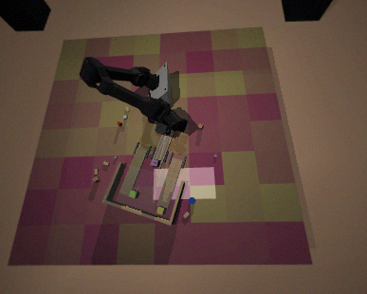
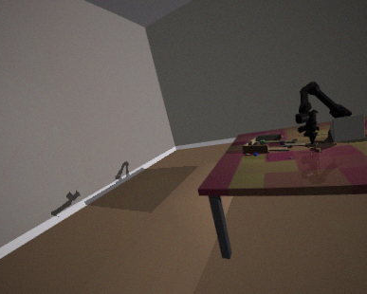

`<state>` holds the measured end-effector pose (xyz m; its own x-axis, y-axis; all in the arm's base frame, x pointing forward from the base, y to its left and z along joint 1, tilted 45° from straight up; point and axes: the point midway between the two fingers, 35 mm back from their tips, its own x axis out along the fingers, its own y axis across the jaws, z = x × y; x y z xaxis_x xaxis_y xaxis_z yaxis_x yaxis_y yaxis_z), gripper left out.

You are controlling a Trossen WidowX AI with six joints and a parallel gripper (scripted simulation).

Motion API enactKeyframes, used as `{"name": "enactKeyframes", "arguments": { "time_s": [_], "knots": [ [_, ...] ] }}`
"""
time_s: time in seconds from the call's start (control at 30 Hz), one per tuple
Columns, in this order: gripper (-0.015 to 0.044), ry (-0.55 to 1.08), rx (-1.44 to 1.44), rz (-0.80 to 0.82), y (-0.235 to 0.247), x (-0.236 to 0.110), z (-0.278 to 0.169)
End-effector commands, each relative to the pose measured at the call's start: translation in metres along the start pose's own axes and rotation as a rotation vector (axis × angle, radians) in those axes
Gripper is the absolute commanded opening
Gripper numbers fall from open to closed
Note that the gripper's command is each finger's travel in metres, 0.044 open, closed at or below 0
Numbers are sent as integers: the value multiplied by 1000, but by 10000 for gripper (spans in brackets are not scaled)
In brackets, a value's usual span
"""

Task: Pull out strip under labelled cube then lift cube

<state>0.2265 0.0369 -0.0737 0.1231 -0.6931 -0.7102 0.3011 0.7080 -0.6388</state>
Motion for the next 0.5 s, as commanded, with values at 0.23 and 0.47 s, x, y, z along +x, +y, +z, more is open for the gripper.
{"name": "enactKeyframes", "arguments": {
  "time_s": [0.23, 0.47],
  "knots": [
    [0, 28, -9, -11, -5, 4, -8],
    [0, 27, -8, -7, 1, -40, 2]
  ]
}}
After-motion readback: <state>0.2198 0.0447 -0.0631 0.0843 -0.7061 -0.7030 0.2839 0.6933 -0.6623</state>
